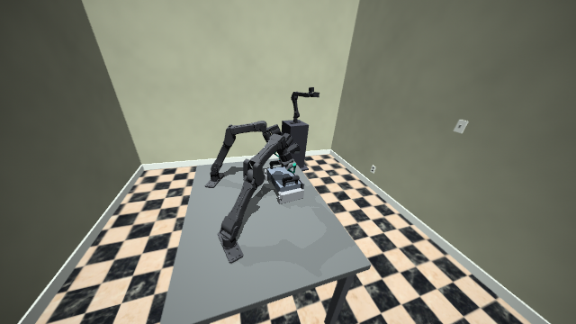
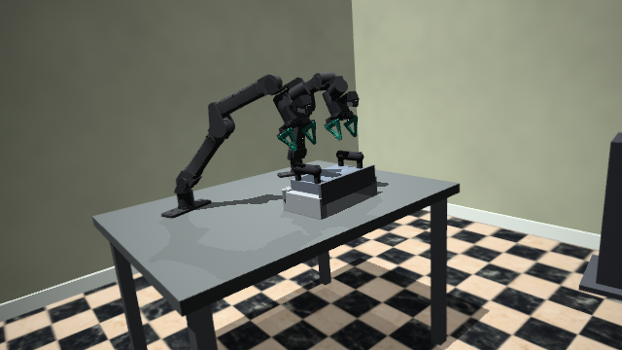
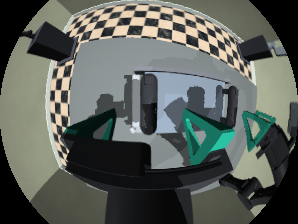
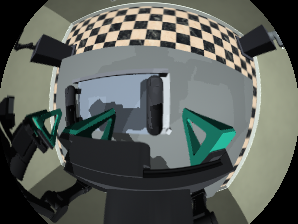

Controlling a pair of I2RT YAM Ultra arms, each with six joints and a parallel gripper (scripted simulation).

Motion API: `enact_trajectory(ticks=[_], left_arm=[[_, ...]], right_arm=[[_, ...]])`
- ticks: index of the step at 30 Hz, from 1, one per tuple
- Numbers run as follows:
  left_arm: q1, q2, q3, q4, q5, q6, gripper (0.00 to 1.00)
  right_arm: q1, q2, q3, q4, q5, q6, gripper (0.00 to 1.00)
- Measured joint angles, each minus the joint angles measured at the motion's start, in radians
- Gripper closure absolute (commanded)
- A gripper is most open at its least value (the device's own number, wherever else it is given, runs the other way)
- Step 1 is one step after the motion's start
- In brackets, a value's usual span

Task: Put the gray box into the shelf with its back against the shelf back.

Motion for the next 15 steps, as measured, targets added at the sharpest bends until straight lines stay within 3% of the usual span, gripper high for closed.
enact_trajectory(ticks=[15], left_arm=[[0.0,-0.008,-0.019,0.01,-0.001,0.0,0.0]], right_arm=[[0.0,0.021,0.039,-0.031,0.0,0.002,0.0]])
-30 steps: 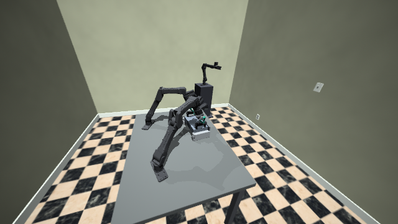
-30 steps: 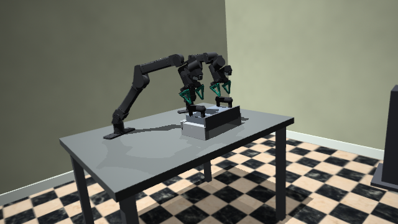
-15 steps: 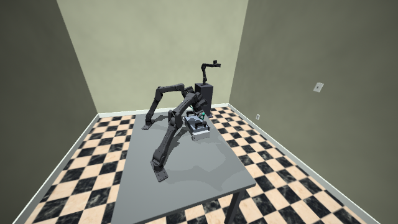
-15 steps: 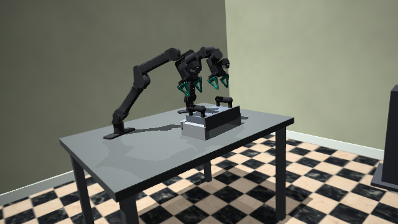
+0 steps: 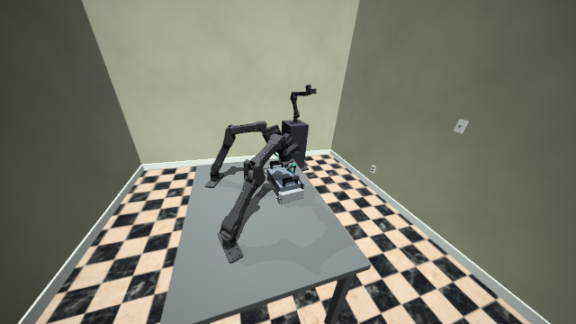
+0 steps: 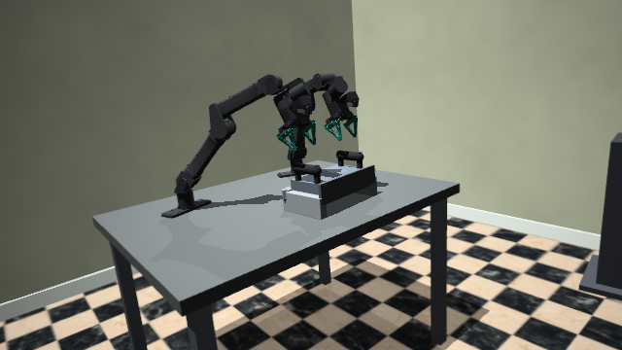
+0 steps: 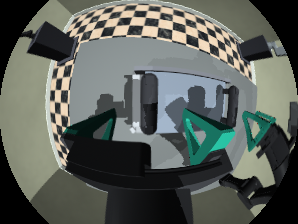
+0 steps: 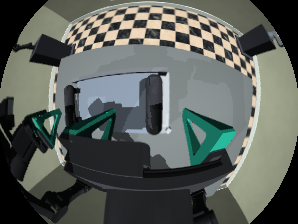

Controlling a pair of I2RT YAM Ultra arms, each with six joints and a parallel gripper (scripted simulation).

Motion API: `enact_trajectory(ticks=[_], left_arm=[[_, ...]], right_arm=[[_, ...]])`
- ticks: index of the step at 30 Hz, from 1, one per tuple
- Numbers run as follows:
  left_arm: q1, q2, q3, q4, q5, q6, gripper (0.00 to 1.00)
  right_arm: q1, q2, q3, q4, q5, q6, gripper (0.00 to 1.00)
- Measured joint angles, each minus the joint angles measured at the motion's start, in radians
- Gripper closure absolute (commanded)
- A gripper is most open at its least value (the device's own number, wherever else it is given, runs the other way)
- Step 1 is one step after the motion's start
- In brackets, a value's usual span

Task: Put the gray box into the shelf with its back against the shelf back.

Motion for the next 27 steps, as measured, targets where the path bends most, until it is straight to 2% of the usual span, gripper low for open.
enact_trajectory(ticks=[27], left_arm=[[0.0,0.0,0.0,0.0,0.0,0.0,0.0]], right_arm=[[0.0,0.007,0.008,-0.014,0.0,0.0,0.0]])
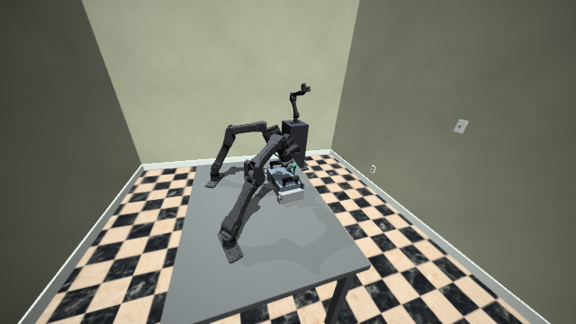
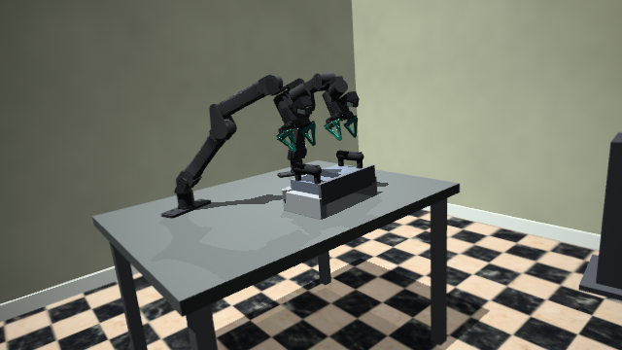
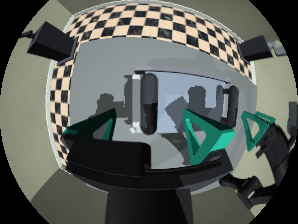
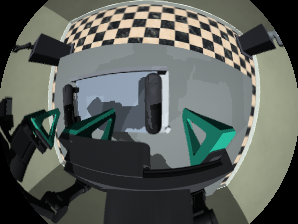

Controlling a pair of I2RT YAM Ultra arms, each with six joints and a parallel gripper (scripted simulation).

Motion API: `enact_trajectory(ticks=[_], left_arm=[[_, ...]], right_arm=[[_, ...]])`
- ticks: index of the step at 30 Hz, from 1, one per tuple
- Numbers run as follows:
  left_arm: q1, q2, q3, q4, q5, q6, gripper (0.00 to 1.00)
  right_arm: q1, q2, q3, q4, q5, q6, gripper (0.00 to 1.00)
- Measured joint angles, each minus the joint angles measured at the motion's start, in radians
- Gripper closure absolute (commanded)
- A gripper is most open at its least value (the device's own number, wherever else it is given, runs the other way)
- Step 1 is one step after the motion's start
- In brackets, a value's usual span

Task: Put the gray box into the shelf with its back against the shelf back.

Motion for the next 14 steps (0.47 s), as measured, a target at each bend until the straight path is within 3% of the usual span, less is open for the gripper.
enact_trajectory(ticks=[14], left_arm=[[0.0,-0.025,0.026,-0.003,-0.001,0.0,0.0]], right_arm=[[0.008,-0.019,0.0,0.0,0.0,0.001,0.0]])
